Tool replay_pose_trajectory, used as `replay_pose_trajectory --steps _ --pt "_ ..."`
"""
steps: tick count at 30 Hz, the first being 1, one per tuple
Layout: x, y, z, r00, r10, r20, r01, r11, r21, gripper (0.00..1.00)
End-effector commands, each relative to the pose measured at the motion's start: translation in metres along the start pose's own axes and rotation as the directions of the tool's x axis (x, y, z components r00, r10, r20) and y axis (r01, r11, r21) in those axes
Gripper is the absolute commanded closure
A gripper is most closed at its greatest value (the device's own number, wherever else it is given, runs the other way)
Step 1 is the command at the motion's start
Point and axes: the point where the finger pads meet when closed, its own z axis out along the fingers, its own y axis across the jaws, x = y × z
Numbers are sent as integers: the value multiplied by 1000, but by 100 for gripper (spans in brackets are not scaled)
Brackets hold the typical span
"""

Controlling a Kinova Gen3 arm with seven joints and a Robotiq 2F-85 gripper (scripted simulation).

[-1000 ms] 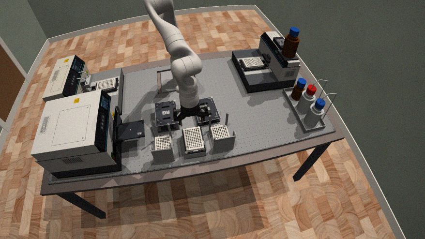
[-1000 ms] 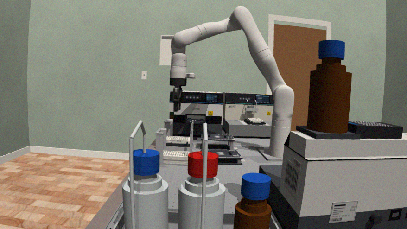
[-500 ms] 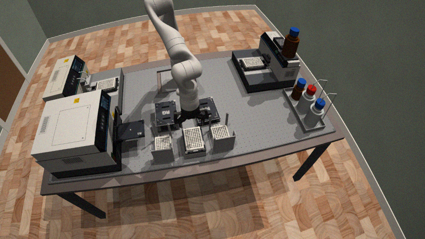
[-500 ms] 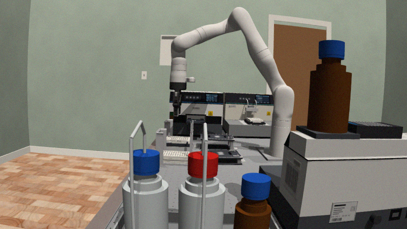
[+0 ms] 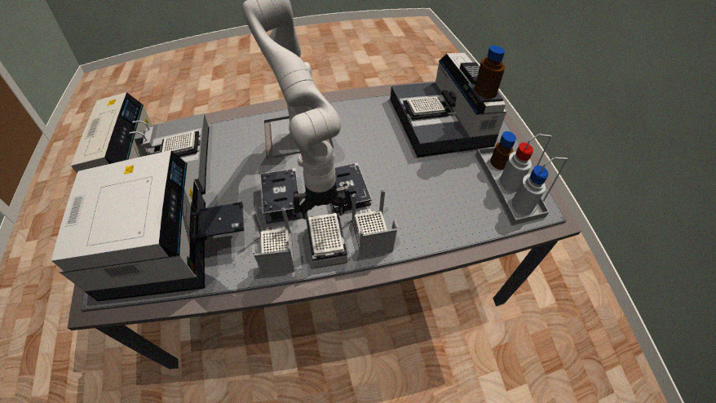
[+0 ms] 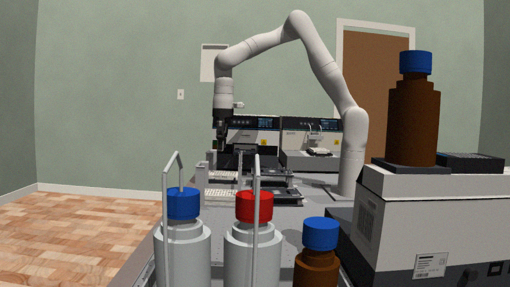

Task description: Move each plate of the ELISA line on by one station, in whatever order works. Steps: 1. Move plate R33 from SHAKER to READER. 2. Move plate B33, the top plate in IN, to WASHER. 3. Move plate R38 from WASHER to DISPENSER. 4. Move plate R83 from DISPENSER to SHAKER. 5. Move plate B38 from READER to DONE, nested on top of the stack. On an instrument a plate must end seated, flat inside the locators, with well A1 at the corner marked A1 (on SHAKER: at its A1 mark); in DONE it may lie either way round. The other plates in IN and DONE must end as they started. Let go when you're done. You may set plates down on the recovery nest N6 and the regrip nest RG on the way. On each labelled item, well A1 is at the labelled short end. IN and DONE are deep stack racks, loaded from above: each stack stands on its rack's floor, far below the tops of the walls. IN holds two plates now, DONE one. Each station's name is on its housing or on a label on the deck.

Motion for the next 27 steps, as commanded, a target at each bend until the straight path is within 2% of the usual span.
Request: replay_pose_trajectory --steps 1,27 --pt "1 -2 5 1000 1 -1 -1 1000 8 0" --pt "1 -2 37 1000 1 -1 -1 1000 8 0"
